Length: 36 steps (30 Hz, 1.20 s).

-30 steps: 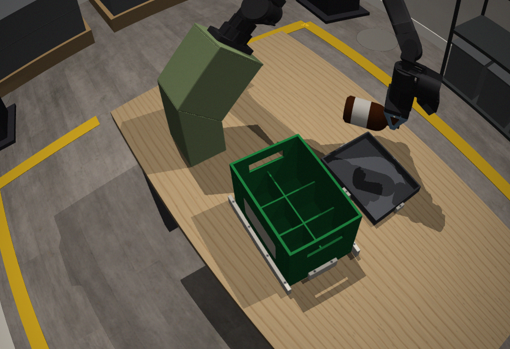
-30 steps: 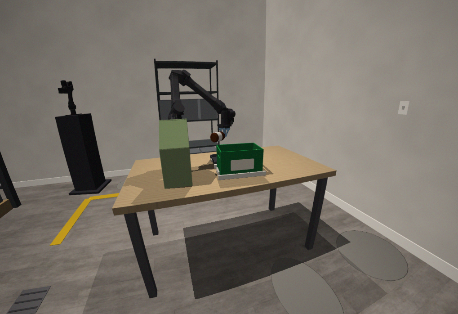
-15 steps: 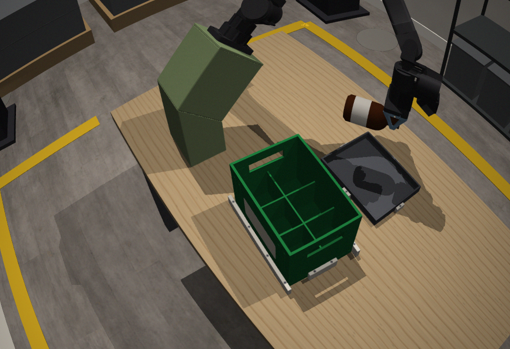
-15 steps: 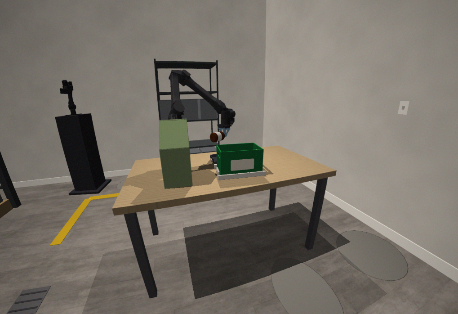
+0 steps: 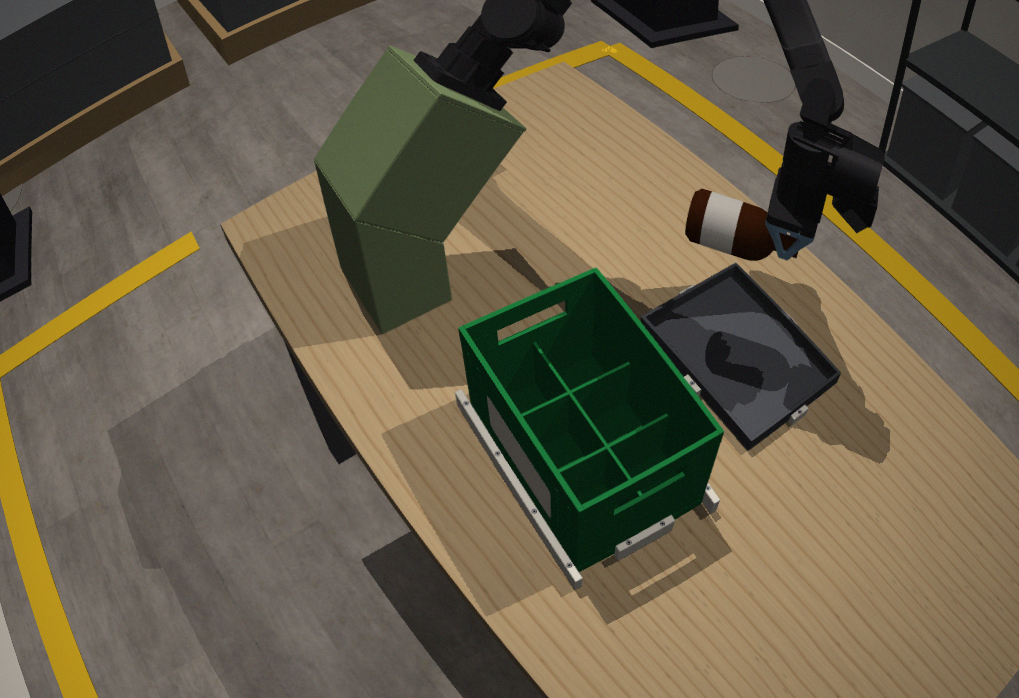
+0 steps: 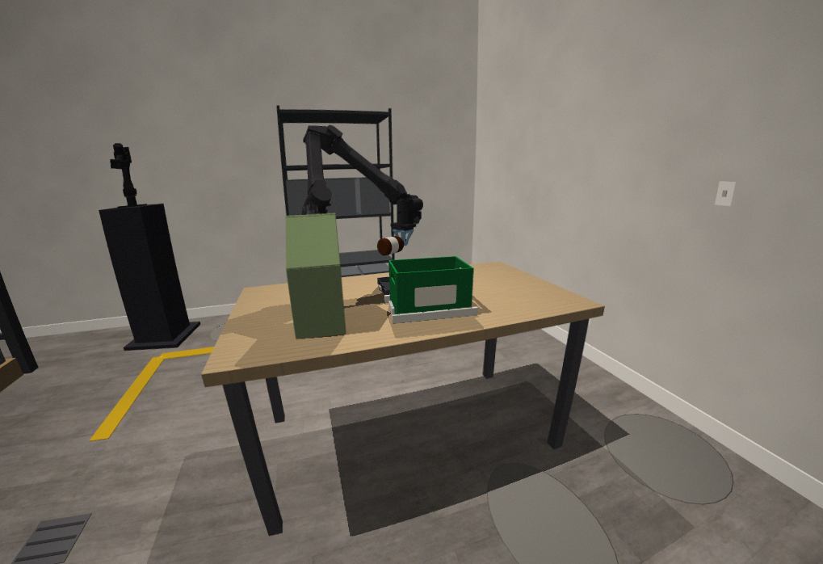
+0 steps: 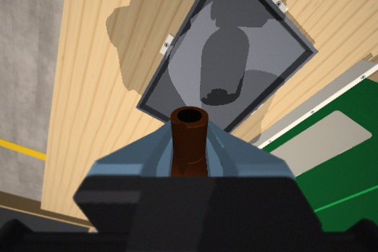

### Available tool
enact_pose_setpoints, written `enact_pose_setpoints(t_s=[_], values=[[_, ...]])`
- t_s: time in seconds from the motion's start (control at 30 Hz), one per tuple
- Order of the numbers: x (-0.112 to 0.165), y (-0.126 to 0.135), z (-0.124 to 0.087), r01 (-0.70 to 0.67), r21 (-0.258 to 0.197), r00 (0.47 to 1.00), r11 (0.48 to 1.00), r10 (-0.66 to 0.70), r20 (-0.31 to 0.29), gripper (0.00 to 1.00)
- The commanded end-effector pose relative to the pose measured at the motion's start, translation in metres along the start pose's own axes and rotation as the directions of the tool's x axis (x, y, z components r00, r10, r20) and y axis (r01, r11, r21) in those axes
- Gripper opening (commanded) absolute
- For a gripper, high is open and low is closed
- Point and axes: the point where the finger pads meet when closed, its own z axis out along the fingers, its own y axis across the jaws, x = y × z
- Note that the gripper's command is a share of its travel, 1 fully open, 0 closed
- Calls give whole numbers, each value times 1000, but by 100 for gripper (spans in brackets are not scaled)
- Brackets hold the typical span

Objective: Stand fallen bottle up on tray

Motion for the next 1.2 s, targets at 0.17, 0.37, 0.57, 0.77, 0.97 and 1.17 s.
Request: enact_pose_setpoints(t_s=[0.17, 0.37, 0.57, 0.77, 0.97, 1.17], values=[[-27, -3, -25, 6, 22, 998, 1000, -8, 64, 0], [-27, -3, -25, -1, 22, 998, 1000, -1, 64, 0], [-27, -3, -25, -21, 21, 998, 1000, 20, 64, 0], [-27, -3, -25, -97, 16, 993, 995, 96, 66, 0], [-27, -3, -25, -190, 10, 980, 982, 189, 67, 0], [-27, -3, -25, -235, 6, 970, 972, 234, 67, 0]])
